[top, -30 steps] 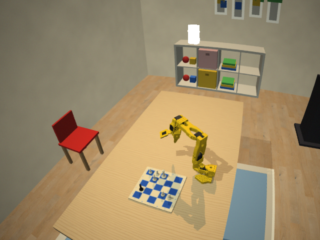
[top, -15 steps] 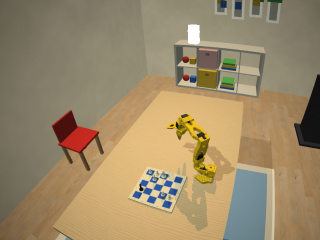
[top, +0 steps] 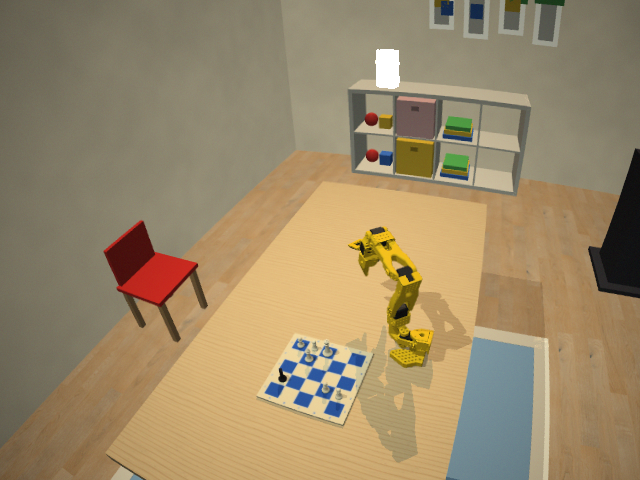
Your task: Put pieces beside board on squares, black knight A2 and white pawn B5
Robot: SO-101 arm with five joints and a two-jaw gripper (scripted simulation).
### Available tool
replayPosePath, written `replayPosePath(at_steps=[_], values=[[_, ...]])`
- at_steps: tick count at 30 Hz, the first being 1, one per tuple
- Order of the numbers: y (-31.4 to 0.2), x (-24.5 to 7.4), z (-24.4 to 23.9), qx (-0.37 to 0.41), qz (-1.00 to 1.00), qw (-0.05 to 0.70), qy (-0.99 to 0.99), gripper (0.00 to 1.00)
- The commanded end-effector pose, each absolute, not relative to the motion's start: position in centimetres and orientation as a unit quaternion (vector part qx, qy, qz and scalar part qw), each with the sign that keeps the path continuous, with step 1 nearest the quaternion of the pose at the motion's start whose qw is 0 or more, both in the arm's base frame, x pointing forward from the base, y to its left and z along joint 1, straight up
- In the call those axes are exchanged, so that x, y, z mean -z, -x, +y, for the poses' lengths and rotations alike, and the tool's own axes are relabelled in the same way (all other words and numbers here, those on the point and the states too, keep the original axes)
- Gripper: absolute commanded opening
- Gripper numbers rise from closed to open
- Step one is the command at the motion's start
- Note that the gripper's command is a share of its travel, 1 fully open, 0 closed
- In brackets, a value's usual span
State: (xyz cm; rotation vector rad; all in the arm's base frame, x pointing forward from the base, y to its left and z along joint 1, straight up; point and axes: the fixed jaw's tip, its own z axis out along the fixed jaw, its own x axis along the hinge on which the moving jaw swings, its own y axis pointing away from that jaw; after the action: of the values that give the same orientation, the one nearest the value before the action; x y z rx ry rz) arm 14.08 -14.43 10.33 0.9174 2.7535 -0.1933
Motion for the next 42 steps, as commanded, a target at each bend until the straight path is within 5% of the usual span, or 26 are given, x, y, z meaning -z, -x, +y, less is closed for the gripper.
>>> replayPosePath(at_steps=[1, 42], values=[[-13.64, -10.33, -14.69, 0.066, 0.925, 0.122, -0.354, 0.39], [-13.12, -10.38, -15.15, 0.064, 0.9, 0.127, -0.412, 0.4]])
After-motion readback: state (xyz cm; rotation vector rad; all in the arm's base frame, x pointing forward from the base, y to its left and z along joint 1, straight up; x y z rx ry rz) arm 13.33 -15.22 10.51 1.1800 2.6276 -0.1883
